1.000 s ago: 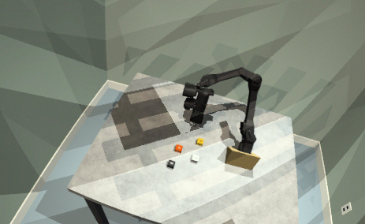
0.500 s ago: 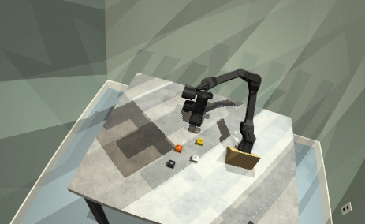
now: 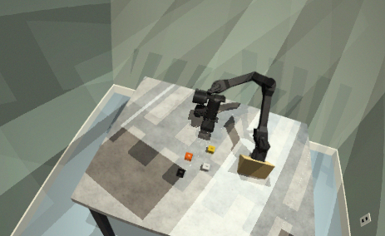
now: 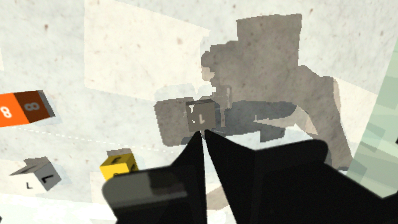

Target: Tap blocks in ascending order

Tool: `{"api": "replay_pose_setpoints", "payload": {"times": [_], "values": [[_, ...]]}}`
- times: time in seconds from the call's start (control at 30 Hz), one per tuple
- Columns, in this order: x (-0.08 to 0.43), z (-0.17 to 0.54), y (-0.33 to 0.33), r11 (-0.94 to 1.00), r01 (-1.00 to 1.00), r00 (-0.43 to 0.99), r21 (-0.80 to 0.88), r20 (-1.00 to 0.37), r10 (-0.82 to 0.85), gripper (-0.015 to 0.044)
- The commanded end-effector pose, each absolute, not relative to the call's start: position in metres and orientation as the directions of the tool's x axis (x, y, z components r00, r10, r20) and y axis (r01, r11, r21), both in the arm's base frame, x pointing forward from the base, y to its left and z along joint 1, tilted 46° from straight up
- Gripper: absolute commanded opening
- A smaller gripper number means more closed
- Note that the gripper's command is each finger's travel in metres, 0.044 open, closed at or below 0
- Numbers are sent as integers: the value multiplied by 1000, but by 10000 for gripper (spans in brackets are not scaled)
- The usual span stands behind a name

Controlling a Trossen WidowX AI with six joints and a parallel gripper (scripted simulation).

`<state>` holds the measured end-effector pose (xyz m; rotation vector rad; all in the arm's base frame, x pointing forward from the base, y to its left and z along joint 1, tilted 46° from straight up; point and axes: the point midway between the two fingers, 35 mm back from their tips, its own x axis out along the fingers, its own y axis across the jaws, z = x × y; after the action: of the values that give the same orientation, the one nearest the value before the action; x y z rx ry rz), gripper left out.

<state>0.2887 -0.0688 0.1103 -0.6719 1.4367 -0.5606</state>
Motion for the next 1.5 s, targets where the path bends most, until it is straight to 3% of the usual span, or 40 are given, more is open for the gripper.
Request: {"api": "replay_pose_setpoints", "payload": {"times": [0.0,0.23,0.43,0.77,1.07,1.47], "values": [[289,118,-63,701,-36,69,-713,-701,-710,20],[284,171,-9,702,-38,67,-711,-703,-708,20],[289,169,-1,704,-38,68,-709,-705,-706,20],[345,85,109,720,-42,72,-693,-721,-689,20],[340,-25,202,713,-35,71,-700,-713,-697,20],[340,-41,202,712,-34,71,-702,-712,-699,20]]}}
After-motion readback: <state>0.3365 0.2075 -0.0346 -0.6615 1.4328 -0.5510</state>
